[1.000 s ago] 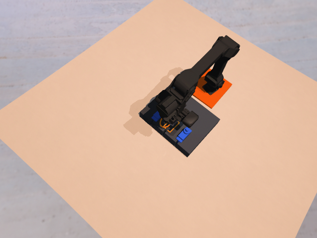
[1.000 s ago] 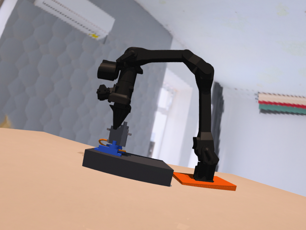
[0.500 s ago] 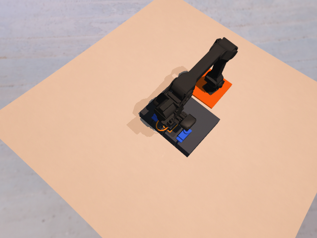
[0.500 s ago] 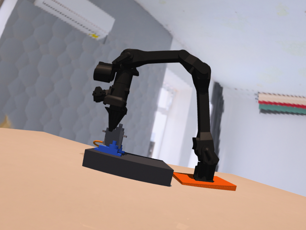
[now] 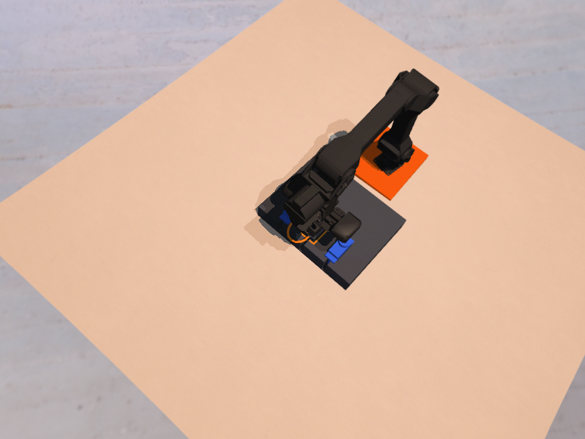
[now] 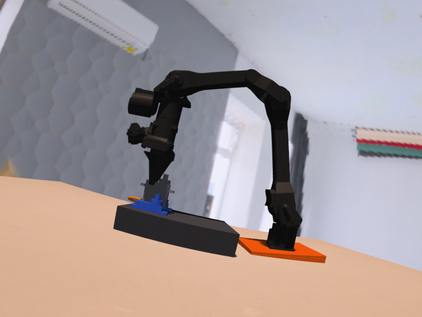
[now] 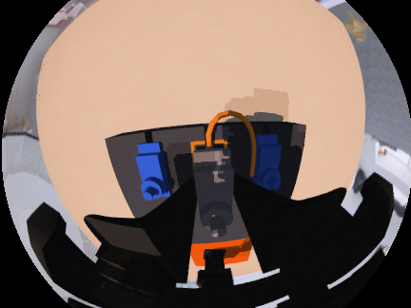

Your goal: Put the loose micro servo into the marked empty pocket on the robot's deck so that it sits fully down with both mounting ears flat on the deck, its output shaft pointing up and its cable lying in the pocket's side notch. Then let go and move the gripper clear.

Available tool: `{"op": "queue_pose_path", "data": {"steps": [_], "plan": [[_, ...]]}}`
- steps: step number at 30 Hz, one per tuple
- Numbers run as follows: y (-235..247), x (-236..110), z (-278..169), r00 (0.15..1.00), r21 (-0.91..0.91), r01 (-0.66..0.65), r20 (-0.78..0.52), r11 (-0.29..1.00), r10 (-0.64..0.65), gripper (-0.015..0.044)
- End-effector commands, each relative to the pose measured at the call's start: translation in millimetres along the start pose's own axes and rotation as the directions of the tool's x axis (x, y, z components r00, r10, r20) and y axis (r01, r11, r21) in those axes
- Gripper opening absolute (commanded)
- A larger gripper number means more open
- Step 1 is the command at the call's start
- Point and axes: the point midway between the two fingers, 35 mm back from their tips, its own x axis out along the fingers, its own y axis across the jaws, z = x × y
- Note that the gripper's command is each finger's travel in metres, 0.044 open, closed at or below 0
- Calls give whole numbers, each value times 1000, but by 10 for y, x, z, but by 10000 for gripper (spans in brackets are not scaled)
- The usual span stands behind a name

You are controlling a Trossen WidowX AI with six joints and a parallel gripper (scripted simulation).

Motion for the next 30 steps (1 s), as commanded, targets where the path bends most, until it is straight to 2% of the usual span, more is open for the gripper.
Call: {"op": "queue_pose_path", "data": {"steps": [1, 30], "plan": [[-5, 23, 4, 1000, 3, 4, 2, 1000, -4, 0], [-6, 311, 4, 1000, 3, 4, 2, 1000, -4, 0]]}}
